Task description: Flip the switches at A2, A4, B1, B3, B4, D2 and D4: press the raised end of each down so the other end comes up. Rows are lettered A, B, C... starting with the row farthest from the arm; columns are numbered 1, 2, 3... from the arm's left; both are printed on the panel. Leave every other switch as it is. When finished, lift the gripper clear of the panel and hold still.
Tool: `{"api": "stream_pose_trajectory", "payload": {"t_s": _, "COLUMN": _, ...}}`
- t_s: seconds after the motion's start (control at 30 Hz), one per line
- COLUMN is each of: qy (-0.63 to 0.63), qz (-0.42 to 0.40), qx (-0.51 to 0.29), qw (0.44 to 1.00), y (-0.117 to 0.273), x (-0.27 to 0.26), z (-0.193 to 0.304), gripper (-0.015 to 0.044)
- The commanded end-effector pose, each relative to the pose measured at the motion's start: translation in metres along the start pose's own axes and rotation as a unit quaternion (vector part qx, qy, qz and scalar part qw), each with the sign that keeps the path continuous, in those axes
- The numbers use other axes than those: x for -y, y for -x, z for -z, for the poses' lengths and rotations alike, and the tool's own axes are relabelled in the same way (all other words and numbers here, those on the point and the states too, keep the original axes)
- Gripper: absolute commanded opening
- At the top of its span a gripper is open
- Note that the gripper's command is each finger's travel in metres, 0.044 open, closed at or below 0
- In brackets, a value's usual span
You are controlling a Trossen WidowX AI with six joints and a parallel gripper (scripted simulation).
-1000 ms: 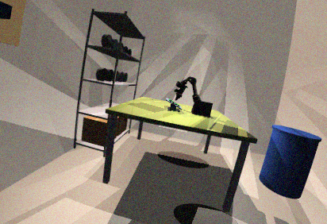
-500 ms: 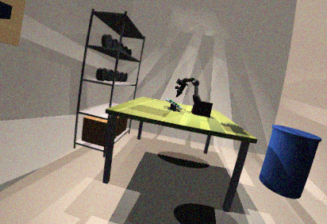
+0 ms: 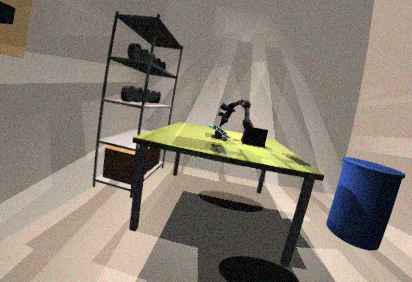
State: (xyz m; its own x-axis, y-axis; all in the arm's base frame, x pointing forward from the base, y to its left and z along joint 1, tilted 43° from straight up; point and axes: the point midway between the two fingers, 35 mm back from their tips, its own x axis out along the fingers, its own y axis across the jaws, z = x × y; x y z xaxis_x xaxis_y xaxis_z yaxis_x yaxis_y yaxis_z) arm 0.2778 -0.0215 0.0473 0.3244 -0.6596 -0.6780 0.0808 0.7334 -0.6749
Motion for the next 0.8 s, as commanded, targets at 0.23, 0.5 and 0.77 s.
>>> {"api": "stream_pose_trajectory", "payload": {"t_s": 0.23, "qy": 0.006, "qz": 0.003, "qx": -0.004, "qw": 1.000, "y": -0.015, "x": 0.000, "z": 0.003, "gripper": 0.0000}}
{"api": "stream_pose_trajectory", "payload": {"t_s": 0.5, "qy": 0.006, "qz": 0.003, "qx": -0.004, "qw": 1.000, "y": -0.019, "x": 0.000, "z": 0.003, "gripper": 0.0000}}
{"api": "stream_pose_trajectory", "payload": {"t_s": 0.77, "qy": 0.006, "qz": 0.003, "qx": -0.004, "qw": 1.000, "y": -0.019, "x": 0.000, "z": 0.003, "gripper": 0.0000}}
